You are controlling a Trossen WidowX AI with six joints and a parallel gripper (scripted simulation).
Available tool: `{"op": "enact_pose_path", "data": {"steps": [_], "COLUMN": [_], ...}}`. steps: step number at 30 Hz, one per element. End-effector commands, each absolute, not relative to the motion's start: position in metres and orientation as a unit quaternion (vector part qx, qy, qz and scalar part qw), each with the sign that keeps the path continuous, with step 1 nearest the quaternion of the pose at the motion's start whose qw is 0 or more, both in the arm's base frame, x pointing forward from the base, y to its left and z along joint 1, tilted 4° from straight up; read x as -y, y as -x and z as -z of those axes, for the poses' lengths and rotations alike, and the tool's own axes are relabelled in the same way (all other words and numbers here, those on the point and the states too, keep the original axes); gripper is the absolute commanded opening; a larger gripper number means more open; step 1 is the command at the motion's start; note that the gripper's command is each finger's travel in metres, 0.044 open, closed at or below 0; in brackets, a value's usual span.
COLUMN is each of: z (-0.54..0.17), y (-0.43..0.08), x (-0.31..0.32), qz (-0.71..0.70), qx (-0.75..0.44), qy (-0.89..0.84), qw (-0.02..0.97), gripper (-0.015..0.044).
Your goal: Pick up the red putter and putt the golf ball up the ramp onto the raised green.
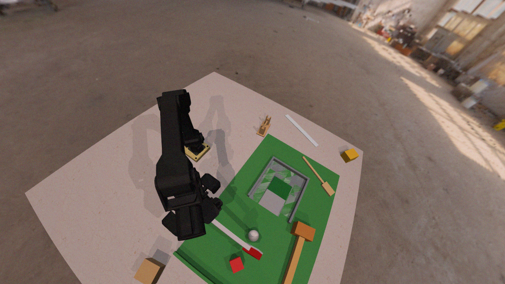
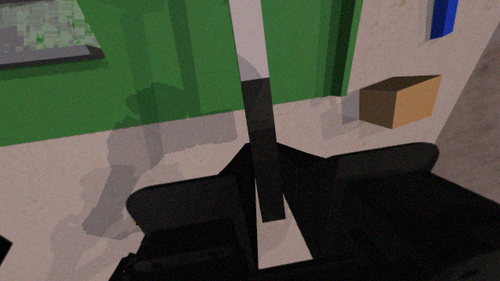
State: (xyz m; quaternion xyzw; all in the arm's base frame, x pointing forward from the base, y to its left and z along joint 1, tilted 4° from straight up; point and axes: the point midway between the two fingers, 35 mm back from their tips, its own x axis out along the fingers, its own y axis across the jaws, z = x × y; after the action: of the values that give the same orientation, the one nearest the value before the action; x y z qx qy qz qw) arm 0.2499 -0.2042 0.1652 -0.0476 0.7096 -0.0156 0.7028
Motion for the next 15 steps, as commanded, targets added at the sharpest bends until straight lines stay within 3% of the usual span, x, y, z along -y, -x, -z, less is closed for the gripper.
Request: {"op": "enact_pose_path", "data": {"steps": [1,15], "z": [-0.151,-0.127], "y": [-0.249,-0.248], "x": [0.206,0.208], "qz": [0.018,0.018], "qx": [-0.711,-0.711], "qy": [0.046,0.046], "qw": [0.701,0.701], "gripper": [0.0000,0.0000]}}
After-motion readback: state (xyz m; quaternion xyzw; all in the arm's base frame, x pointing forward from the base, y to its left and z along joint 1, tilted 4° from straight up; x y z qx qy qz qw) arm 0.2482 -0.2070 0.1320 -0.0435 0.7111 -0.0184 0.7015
